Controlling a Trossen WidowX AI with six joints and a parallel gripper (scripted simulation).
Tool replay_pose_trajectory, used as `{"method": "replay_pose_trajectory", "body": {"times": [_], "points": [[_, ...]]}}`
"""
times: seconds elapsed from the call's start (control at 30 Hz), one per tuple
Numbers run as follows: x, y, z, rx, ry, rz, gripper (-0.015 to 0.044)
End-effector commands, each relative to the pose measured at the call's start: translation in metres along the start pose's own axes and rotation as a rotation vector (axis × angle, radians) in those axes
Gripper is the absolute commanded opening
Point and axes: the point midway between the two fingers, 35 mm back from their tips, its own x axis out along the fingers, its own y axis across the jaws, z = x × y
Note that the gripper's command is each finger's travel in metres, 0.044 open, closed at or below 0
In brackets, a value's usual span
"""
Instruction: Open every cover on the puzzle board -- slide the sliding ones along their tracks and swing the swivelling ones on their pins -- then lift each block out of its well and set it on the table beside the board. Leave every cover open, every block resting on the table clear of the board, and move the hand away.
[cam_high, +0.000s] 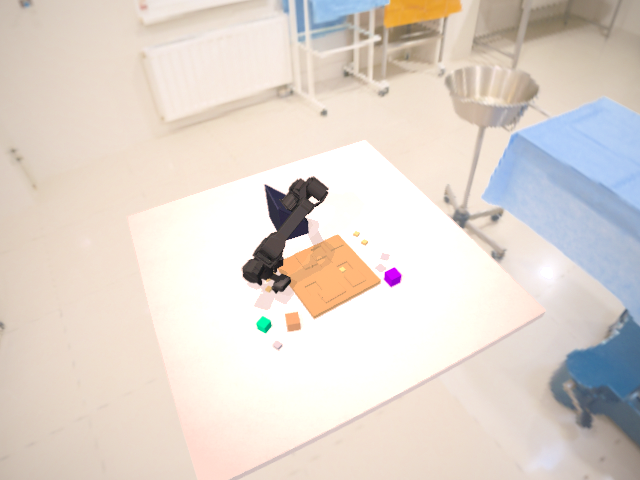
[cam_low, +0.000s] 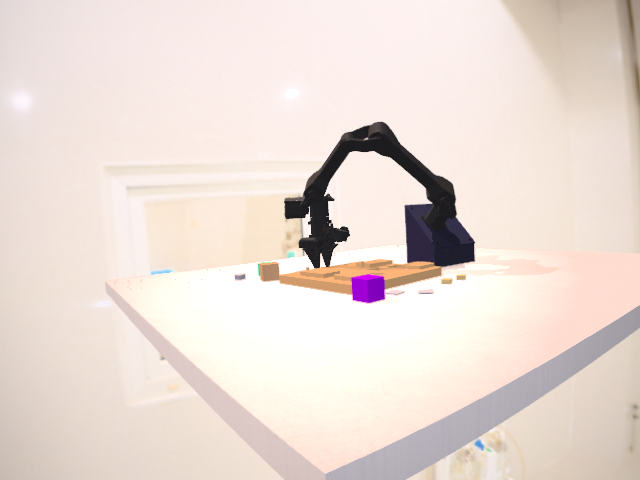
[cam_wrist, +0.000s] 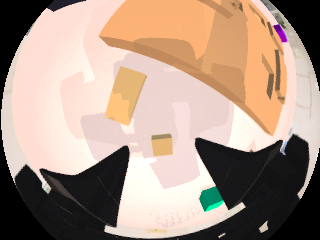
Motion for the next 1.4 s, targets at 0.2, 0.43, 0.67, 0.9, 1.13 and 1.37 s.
{"method": "replay_pose_trajectory", "body": {"times": [0.2, 0.43, 0.67, 0.9, 1.13, 1.37], "points": [[-0.02, -0.001, -0.002, 0.001, 0.001, 0.001, 0.044], [-0.043, 0.0, -0.002, 0.003, 0.002, 0.001, 0.044], [-0.065, 0.0, -0.001, 0.005, 0.001, 0.0, 0.044], [-0.077, -0.003, 0.002, 0.05, 0.002, 0.001, 0.0387], [-0.083, -0.038, 0.019, 0.506, 0.019, 0.006, 0.0204], [-0.086, -0.072, 0.041, 0.99, 0.031, 0.0, 0.002]]}}
